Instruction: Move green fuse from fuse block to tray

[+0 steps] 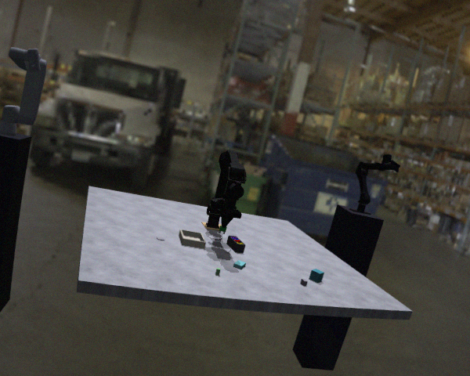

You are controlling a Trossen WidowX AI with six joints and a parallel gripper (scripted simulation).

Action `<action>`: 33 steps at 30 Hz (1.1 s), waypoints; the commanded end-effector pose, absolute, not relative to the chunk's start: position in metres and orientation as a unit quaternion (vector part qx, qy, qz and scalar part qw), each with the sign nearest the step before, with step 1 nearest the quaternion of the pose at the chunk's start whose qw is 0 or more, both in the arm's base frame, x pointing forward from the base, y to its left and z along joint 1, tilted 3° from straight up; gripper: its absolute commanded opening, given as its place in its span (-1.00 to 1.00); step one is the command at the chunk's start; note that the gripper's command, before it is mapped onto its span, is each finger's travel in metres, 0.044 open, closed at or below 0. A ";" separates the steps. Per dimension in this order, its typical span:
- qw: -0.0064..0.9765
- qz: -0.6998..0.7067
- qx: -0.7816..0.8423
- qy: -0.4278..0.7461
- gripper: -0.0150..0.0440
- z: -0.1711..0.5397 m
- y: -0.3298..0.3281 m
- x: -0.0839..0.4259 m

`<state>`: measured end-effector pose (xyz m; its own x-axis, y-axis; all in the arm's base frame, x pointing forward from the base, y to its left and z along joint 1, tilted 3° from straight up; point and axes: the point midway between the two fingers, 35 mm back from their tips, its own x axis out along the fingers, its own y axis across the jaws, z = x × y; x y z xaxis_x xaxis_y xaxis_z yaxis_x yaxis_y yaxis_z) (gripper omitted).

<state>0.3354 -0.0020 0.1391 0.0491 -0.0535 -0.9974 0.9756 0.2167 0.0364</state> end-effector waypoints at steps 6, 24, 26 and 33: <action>0.575 -0.448 0.436 0.528 -0.49 0.140 -0.057 0.337; 0.576 -0.450 0.434 0.526 -0.49 0.142 -0.125 0.326; 0.576 -0.450 0.434 0.526 -0.49 0.139 -0.125 0.326; 0.576 -0.450 0.434 0.526 -0.49 0.127 -0.126 0.327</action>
